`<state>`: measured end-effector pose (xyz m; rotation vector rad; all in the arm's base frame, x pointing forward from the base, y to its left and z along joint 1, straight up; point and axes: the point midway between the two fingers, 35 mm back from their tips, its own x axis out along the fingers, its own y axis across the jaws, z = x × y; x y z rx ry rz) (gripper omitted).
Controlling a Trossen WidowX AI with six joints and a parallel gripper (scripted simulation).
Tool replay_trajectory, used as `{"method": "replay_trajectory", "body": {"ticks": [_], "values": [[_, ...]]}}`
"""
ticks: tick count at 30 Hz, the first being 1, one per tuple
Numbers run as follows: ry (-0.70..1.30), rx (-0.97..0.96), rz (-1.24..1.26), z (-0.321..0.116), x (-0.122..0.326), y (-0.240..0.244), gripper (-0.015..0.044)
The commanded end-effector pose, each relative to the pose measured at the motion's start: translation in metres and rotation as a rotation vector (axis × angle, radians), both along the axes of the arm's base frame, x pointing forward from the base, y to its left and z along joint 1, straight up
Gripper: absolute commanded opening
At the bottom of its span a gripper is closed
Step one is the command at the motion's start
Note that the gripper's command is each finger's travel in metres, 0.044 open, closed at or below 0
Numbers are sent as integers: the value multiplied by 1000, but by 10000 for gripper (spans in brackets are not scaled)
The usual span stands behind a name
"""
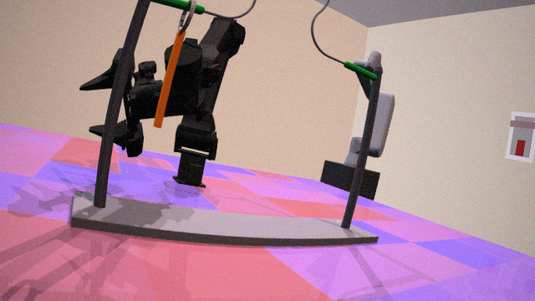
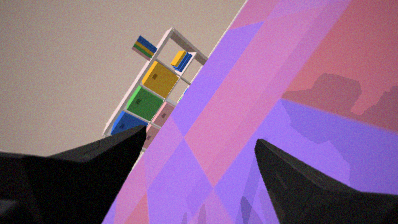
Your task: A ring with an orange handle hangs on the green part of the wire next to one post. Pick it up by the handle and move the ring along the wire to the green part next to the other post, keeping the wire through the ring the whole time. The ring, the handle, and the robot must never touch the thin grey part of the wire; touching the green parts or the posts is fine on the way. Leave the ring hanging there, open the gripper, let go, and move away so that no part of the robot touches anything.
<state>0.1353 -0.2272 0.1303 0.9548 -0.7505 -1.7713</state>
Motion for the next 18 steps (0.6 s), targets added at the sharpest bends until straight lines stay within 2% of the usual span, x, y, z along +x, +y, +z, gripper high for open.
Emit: {"method": "replay_trajectory", "body": {"ticks": [1,9,18], "values": [[2,1,2,0,1,0,374],[33,74,94,-5,18,-11,164],[61,242,433,-38,61,-29,160]]}}
